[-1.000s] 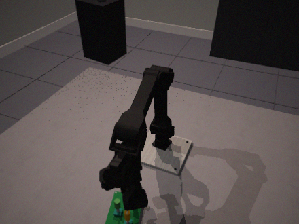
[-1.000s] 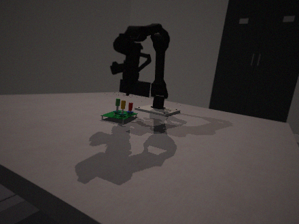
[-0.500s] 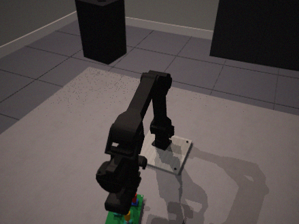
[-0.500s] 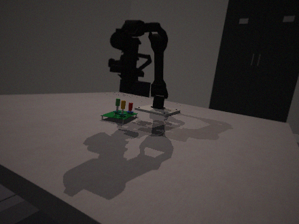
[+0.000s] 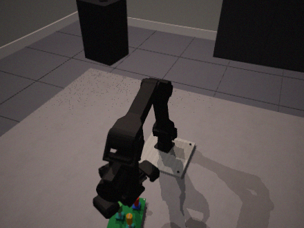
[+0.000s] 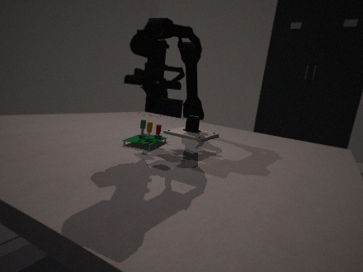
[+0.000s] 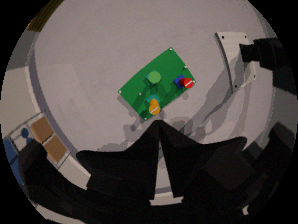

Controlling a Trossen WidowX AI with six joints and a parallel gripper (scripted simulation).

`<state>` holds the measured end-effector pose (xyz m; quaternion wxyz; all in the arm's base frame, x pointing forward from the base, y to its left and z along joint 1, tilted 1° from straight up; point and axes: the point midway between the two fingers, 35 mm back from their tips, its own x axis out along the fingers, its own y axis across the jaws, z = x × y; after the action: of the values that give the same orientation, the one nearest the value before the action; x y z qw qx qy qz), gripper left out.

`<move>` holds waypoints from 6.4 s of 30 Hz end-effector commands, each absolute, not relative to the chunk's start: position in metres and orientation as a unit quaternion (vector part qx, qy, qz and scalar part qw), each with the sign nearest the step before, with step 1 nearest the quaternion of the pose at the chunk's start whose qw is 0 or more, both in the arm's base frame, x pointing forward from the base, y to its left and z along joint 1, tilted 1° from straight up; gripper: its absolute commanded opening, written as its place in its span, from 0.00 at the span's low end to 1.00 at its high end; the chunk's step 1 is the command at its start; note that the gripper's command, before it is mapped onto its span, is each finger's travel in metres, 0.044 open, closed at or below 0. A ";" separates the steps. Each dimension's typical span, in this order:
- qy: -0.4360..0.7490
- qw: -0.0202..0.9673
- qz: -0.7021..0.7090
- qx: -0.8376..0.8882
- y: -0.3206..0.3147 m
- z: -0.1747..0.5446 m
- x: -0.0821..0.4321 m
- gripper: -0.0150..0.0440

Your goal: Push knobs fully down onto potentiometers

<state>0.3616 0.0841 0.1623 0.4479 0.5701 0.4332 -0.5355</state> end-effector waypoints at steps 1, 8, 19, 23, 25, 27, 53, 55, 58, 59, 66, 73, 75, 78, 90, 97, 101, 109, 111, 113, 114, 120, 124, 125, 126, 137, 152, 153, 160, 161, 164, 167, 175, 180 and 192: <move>0.413 0.428 -0.554 0.582 0.084 0.163 0.365 0.25; 0.413 0.428 -0.554 0.582 0.085 0.143 0.365 0.25; 0.413 0.428 -0.554 0.582 0.085 0.138 0.366 0.25; 0.413 0.428 -0.554 0.582 0.085 0.132 0.366 0.25; 0.413 0.428 -0.554 0.582 0.085 0.128 0.366 0.25; 0.413 0.428 -0.554 0.582 0.085 0.125 0.366 0.25; 0.413 0.428 -0.554 0.582 0.085 0.123 0.366 0.25; 0.413 0.428 -0.554 0.582 0.085 0.122 0.366 0.25; 0.413 0.428 -0.554 0.582 0.085 0.121 0.366 0.25; 0.413 0.428 -0.554 0.582 0.085 0.121 0.367 0.25; 0.413 0.428 -0.554 0.582 0.085 0.119 0.367 0.25; 0.413 0.428 -0.554 0.582 0.085 0.117 0.367 0.25; 0.413 0.428 -0.554 0.582 0.085 0.117 0.367 0.25; 0.413 0.428 -0.554 0.582 0.085 0.116 0.367 0.25; 0.413 0.428 -0.554 0.582 0.085 0.118 0.367 0.25; 0.413 0.428 -0.554 0.582 0.085 0.118 0.367 0.25; 0.413 0.428 -0.554 0.582 0.085 0.118 0.367 0.25; 0.413 0.428 -0.554 0.582 0.085 0.114 0.367 0.25; 0.413 0.428 -0.554 0.582 0.085 0.114 0.367 0.25; 0.413 0.428 -0.554 0.582 0.085 0.114 0.367 0.25; 0.413 0.428 -0.554 0.582 0.085 0.114 0.367 0.25; 0.413 0.428 -0.554 0.582 0.085 0.111 0.367 0.25; 0.413 0.428 -0.554 0.582 0.085 0.110 0.367 0.25; 0.413 0.428 -0.554 0.582 0.085 0.110 0.367 0.25; 0.413 0.428 -0.554 0.582 0.085 0.110 0.367 0.25; 0.413 0.428 -0.554 0.582 0.085 0.106 0.367 0.25; 0.413 0.428 -0.554 0.582 0.085 0.104 0.367 0.25; 0.413 0.428 -0.554 0.582 0.085 0.104 0.367 0.25; 0.413 0.428 -0.554 0.582 0.085 0.103 0.367 0.25; 0.413 0.428 -0.554 0.582 0.085 0.103 0.367 0.25; 0.413 0.428 -0.554 0.582 0.085 0.103 0.367 0.25; 0.413 0.428 -0.554 0.582 0.085 0.103 0.367 0.25; 0.413 0.428 -0.554 0.582 0.085 0.103 0.367 0.25; 0.413 0.428 -0.554 0.582 0.085 0.102 0.367 0.25; 0.413 0.428 -0.554 0.582 0.085 0.101 0.367 0.25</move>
<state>0.3672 0.0855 0.1075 0.4295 0.5842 0.4152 -0.5494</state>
